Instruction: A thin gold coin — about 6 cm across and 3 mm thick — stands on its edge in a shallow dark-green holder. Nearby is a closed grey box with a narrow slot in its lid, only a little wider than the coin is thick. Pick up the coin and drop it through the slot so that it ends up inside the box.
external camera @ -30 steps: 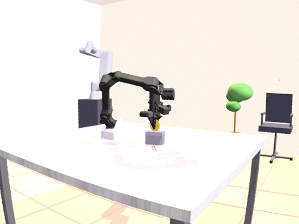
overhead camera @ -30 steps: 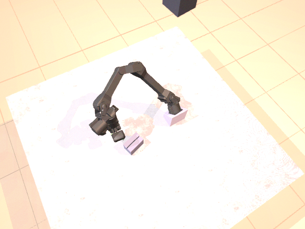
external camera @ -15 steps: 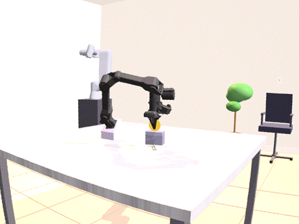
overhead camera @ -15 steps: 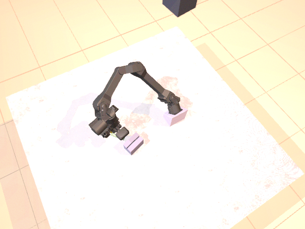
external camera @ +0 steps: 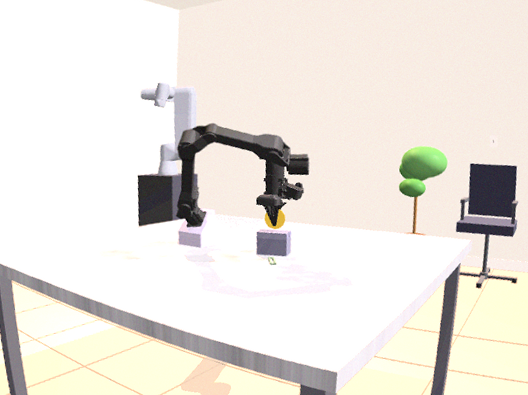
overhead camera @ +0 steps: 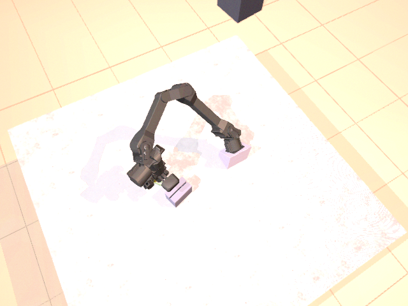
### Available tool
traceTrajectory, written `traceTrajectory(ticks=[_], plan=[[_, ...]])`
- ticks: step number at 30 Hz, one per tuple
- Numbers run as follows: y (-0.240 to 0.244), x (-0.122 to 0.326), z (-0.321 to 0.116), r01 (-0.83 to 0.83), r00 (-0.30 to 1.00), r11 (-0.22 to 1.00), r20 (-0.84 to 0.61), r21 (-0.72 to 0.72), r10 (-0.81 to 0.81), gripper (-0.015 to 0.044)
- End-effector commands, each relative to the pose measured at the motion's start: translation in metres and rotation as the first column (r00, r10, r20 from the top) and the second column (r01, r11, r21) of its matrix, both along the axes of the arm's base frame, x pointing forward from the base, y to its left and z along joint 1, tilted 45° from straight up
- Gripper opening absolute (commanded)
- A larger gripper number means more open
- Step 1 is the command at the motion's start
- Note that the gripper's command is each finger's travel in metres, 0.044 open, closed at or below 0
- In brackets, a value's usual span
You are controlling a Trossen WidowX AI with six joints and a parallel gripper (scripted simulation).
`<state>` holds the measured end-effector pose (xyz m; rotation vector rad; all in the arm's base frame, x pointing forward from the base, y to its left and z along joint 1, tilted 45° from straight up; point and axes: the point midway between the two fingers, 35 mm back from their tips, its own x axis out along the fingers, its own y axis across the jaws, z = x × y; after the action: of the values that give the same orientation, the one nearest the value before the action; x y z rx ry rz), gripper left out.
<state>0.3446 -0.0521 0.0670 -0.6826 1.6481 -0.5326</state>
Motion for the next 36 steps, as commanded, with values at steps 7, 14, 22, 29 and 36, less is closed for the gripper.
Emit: traceTrajectory(ticks=[7,14,22,29,36], plan=[[0.019,-0.009,-0.017,0.001,1.000,1.000,0.000,0.004,-0.001,0.0000],[0.032,-0.016,-0.028,0.002,1.000,1.000,0.000,0.005,-0.002,0.0000],[0.045,-0.025,-0.040,0.004,1.000,1.000,0.000,0.003,-0.004,0.0000],[0.056,-0.034,-0.050,0.005,1.000,1.000,0.000,0.000,-0.005,0.0000],[0.055,-0.034,-0.049,0.003,1.000,1.000,-0.001,-0.001,-0.003,0.0000]])
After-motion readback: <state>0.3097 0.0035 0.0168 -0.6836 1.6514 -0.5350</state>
